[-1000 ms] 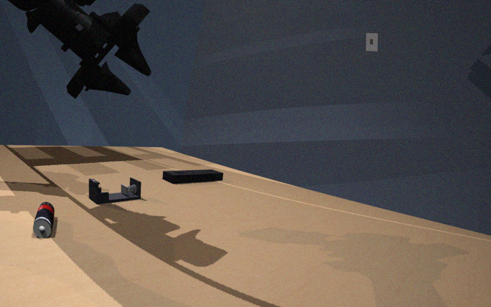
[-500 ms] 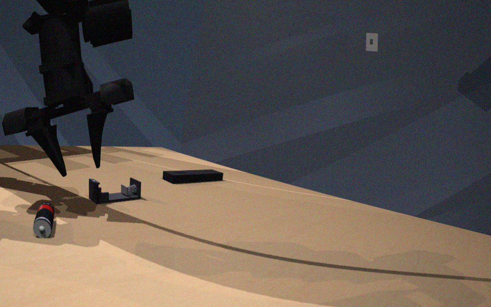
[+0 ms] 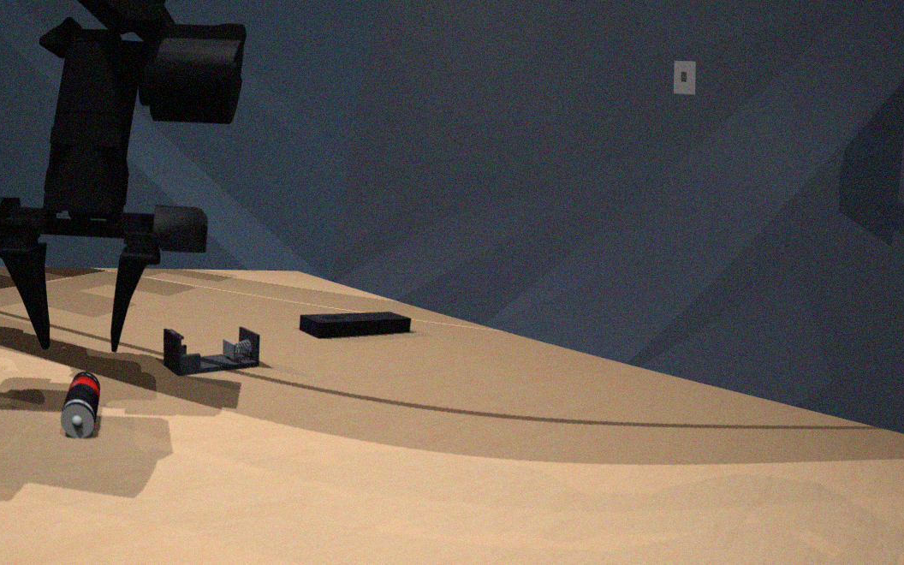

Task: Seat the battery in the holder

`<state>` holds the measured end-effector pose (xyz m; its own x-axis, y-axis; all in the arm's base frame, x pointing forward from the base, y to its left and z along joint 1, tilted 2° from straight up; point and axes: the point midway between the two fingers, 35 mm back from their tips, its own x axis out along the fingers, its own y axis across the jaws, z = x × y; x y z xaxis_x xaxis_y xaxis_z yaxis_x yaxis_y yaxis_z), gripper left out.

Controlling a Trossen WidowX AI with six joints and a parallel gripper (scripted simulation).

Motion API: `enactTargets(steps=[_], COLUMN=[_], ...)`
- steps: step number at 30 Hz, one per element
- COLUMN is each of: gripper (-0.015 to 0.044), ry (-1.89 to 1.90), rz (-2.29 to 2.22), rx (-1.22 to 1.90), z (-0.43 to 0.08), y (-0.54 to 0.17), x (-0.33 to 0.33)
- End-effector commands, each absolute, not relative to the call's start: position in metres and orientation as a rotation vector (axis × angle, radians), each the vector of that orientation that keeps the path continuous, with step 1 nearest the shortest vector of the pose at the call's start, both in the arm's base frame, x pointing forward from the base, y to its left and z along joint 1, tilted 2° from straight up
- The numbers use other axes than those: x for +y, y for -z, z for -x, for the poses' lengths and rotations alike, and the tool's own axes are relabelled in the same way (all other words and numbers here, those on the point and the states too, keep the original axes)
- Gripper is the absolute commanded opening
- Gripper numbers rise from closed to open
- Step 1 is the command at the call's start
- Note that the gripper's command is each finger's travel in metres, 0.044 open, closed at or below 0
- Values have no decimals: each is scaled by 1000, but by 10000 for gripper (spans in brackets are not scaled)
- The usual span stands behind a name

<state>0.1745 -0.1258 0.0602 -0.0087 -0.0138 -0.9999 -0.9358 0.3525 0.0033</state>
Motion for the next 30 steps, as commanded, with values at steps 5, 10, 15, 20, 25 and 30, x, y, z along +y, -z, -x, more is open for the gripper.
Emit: enactTargets(steps=[5,10,15,20,25,30], gripper=[248,248,248,248,248,248], ry=[-952,-952,-952,-952,-952,-952], rz=[944,944,944,944,944,943], rx=[1370,1370,1370,1370,1371,1371], z=[-174,-175,-174,-174,-173,-173], y=[-48,-40,-32,-24,-16,-10], x=[-126,-126,-126,-126,-126,-125])
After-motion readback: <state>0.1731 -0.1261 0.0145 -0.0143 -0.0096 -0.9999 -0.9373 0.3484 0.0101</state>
